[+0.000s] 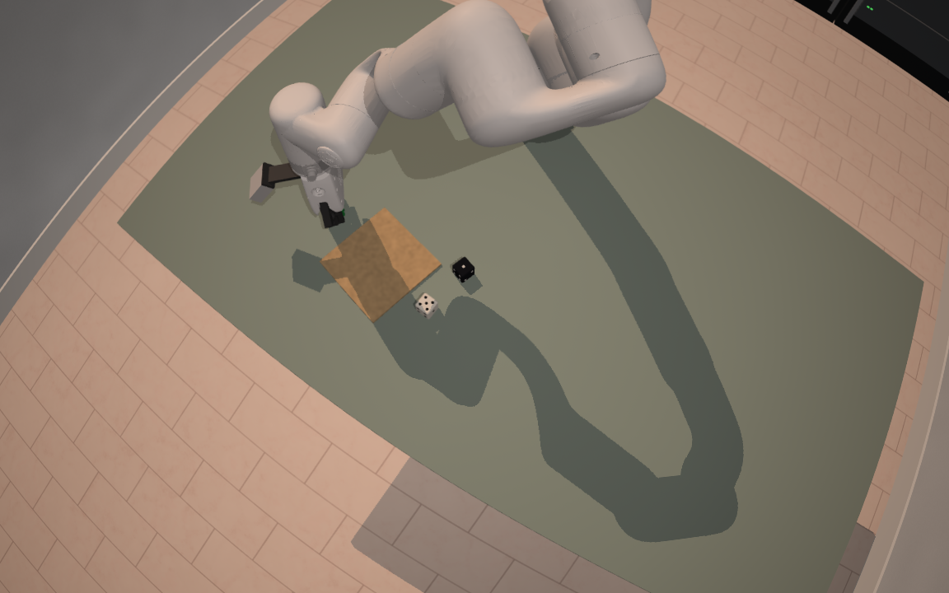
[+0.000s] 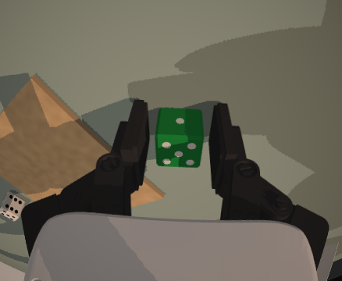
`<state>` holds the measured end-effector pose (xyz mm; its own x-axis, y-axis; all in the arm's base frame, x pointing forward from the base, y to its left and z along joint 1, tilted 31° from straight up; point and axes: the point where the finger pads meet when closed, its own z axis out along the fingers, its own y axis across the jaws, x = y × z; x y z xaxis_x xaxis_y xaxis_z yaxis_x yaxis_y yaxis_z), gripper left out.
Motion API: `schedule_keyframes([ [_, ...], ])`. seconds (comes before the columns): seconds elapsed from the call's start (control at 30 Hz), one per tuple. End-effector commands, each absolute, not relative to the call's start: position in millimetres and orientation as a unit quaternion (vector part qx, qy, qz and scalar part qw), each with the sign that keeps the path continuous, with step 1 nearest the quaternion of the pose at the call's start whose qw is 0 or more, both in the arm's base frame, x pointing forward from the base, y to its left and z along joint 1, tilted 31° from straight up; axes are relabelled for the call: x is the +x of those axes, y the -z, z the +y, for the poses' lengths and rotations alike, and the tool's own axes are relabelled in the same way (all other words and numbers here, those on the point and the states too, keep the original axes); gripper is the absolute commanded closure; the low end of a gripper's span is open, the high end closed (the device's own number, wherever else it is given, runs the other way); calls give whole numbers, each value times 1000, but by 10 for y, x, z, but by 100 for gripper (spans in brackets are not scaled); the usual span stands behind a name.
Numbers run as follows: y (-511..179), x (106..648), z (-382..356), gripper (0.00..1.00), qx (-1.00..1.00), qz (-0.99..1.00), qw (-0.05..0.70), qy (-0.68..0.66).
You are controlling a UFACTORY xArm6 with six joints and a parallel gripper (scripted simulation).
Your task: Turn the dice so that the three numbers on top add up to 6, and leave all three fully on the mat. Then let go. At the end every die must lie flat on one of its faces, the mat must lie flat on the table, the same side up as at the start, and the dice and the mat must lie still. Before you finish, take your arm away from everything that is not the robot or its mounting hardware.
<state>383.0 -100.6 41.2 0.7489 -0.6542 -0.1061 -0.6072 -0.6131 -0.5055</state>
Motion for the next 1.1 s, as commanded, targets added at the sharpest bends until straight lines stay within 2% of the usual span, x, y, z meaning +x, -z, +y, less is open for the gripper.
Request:
schedule_keyframes([
  [0.0,-421,3839,-1015,58,-897,352,264,46],
  [0.03,-421,3839,-1015,58,-897,352,264,46],
  [0.07,-421,3839,-1015,79,-897,352,264,46],
  [1.07,-421,3839,-1015,79,-897,352,264,46],
])
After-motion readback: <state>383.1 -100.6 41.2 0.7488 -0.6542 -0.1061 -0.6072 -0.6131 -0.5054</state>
